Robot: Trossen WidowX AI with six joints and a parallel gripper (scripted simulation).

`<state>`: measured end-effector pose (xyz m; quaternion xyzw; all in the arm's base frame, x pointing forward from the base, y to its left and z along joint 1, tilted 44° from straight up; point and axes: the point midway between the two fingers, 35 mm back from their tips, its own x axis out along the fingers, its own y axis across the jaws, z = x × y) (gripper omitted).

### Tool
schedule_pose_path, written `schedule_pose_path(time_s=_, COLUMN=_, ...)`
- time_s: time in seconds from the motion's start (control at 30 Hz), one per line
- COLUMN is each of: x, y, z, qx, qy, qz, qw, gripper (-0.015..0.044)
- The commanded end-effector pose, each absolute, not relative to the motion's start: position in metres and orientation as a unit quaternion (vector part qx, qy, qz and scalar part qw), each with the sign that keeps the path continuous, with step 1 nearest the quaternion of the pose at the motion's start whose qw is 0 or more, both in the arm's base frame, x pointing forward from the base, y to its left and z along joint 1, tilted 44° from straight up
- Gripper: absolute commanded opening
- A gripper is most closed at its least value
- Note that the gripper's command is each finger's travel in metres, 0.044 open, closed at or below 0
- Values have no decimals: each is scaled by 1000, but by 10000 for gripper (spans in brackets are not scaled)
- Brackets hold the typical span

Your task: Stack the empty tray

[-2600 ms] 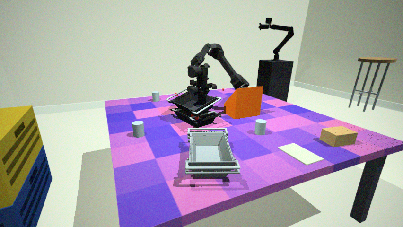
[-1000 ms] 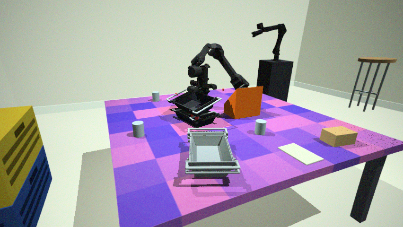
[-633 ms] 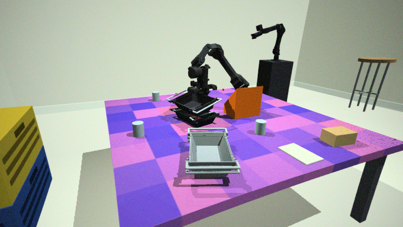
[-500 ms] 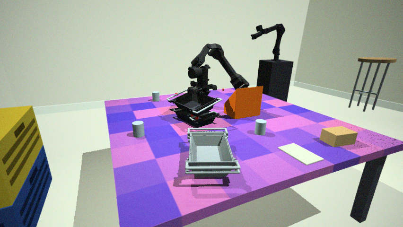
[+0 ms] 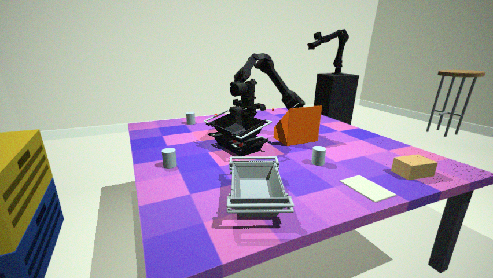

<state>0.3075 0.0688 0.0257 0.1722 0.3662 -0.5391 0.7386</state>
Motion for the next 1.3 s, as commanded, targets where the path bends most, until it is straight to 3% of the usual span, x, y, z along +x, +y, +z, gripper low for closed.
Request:
schedule_pose_path(time_s=0.0, x=305, y=63, z=24, qx=167, qy=369, qz=-546, qw=733, gripper=0)
schedule_pose_path(time_s=1.27, x=303, y=57, z=19, qx=167, qy=369, qz=-546, qw=733, gripper=0)
